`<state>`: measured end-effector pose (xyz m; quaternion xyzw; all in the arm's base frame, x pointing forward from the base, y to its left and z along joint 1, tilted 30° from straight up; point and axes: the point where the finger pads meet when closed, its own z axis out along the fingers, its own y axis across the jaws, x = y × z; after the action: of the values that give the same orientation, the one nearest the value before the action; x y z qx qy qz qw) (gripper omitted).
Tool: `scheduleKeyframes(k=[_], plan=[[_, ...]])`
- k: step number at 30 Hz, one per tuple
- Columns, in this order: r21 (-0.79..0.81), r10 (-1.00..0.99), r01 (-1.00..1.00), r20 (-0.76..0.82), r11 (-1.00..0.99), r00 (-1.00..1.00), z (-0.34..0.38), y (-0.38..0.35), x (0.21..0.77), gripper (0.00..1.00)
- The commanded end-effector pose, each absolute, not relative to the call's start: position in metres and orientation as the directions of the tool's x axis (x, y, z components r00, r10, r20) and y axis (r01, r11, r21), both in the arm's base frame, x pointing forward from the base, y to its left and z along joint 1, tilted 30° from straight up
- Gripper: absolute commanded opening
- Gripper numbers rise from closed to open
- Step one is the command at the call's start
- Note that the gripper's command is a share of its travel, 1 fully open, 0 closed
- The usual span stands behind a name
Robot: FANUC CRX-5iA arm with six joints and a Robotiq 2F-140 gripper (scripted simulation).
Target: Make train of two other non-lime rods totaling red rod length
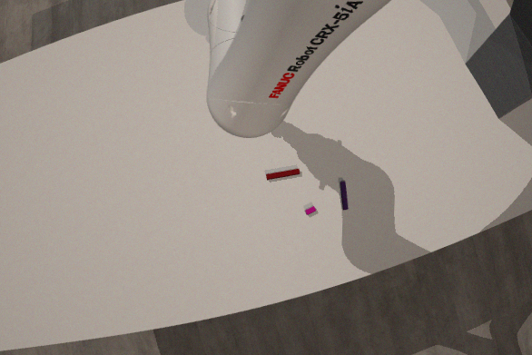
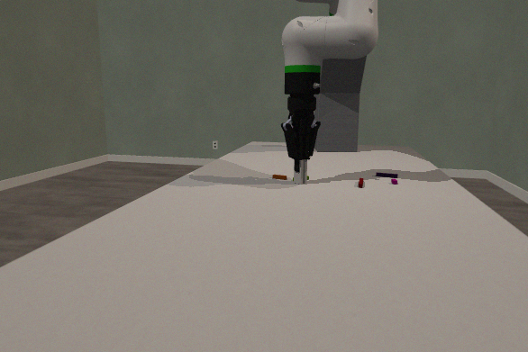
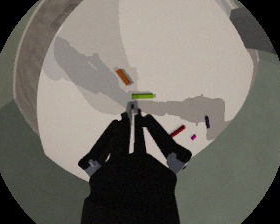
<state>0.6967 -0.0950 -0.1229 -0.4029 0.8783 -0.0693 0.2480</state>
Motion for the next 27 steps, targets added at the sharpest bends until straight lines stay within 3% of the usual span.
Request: scheduleKeyframes(k=[1, 11, 27], plan=[[-0.322, -0.742, -0.673, -0.38, 0.666, -0.552, -0.123, -0.095, 0.697, 0.03], [-0.322, -0.742, -0.673, -0.38, 0.666, -0.552, -0.117, -0.096, 0.694, 0.03], [-0.322, -0.742, -0.673, -0.38, 0.666, -0.552, -0.042, -0.102, 0.651, 0.03]])
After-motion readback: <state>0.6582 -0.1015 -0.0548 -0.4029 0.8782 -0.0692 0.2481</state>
